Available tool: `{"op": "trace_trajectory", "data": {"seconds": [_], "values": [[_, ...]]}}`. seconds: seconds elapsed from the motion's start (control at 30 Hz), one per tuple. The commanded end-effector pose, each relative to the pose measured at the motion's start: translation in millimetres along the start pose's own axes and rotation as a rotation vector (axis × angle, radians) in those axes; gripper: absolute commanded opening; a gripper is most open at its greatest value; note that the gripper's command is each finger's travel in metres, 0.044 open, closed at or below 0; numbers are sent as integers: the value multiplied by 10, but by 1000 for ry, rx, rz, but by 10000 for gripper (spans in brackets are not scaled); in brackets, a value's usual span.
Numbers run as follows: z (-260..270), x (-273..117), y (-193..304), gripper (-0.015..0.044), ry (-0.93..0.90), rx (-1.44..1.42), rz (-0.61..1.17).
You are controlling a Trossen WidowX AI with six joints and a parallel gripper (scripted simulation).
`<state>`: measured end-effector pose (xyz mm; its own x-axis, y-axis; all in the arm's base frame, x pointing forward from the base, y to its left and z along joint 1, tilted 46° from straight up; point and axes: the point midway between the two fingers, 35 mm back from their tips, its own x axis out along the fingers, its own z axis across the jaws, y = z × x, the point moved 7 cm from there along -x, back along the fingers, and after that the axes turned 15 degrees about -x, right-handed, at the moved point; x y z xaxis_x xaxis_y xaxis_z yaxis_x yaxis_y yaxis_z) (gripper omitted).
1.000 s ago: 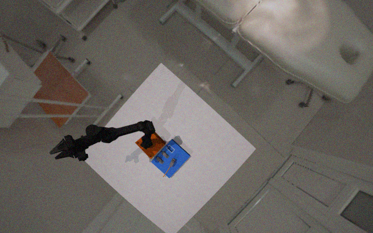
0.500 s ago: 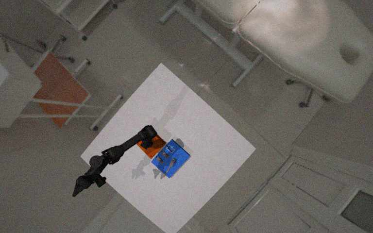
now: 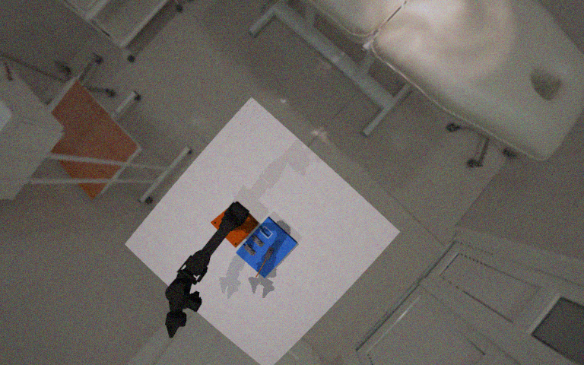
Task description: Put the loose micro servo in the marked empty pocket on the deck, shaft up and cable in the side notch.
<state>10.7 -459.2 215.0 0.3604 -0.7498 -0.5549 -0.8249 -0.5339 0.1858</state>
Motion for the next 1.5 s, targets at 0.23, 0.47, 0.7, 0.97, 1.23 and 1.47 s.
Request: {"op": "trace_trajectory", "data": {"seconds": [0.23,0.47,0.7,0.97,1.23,1.47], "values": [[92,360,-1083,440,-106,-129,-331],[208,438,-1801,440,-177,-217,-544],[370,397,-2461,440,-251,-313,-735],[615,230,-3176,440,-338,-427,-968],[918,-62,-3806,440,-435,-542,-1197],[1224,-417,-4253,440,-533,-640,-1388]]}}
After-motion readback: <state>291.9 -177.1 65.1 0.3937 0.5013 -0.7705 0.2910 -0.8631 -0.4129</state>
